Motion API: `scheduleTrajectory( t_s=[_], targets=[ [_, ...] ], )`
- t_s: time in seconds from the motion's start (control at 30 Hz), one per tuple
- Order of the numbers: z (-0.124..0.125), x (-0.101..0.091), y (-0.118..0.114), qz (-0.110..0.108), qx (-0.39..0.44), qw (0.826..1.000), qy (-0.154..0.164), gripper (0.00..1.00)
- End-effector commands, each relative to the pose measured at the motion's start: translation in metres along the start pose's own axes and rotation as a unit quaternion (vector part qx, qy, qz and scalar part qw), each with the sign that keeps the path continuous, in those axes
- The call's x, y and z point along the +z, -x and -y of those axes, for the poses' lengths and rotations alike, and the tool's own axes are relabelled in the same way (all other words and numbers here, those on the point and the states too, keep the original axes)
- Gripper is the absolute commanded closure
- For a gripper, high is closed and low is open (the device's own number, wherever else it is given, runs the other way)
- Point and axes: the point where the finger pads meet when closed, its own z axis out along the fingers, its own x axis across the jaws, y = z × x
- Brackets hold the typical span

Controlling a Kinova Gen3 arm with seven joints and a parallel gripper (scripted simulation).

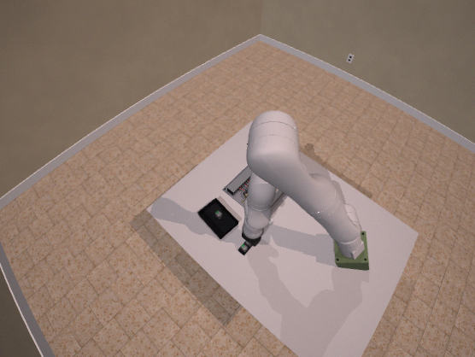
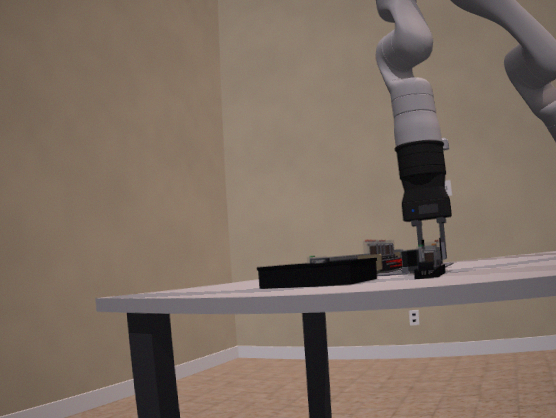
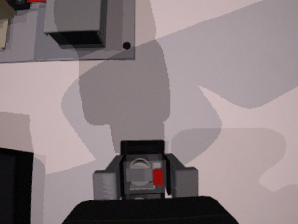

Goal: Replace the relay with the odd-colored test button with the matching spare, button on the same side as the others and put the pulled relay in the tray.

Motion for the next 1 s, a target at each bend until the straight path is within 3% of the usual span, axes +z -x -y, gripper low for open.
scheduleTrajectory(
  t_s=[0.0,0.97],
  targets=[
    [-0.002,-0.005,0.003,0.004,0.001,1.0,0.003,1.0],
    [0.0,-0.034,-0.001,0.001,0.0,1.0,0.001,1.0]
  ],
)
